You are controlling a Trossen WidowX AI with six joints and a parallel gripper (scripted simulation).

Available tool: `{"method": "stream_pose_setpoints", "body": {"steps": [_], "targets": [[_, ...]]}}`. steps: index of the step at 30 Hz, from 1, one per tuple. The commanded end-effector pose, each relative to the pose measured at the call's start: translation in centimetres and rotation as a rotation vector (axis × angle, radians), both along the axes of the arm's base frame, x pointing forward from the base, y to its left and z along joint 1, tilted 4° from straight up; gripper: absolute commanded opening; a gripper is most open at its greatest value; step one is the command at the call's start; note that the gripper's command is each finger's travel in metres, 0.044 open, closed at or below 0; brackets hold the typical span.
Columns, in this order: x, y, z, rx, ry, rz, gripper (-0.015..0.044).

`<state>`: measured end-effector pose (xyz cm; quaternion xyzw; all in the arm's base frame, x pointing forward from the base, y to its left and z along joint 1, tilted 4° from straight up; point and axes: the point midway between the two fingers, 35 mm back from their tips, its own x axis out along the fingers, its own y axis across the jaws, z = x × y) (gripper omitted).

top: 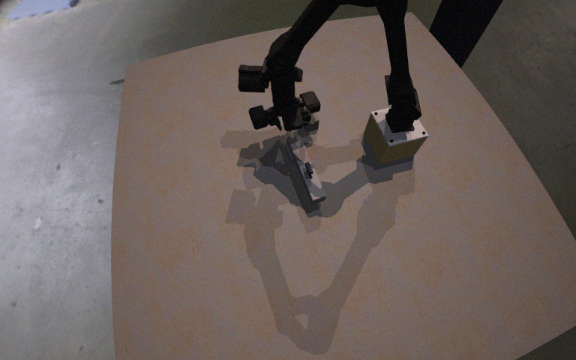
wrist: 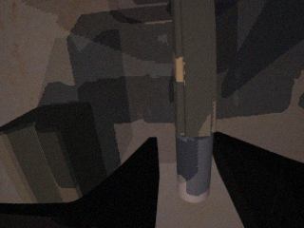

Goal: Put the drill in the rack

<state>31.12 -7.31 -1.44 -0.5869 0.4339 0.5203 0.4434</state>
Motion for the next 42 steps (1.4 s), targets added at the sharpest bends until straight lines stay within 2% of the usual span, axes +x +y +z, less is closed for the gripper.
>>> {"method": "stream_pose_setpoints", "body": {"steps": [1, 9, 37, 42], "targets": [[0.0, 0.0, 0.0, 0.0, 0.0, -0.002, 0.0236], [-0.1, 0.4, -0.2, 0.002, 0.0, 0.001, 0.044], [-0.3, 1.7, -0.8, 0.003, 0.0, 0.001, 0.044], [-0.2, 1.5, -0.6, 0.004, -0.002, 0.003, 0.0309]]}}
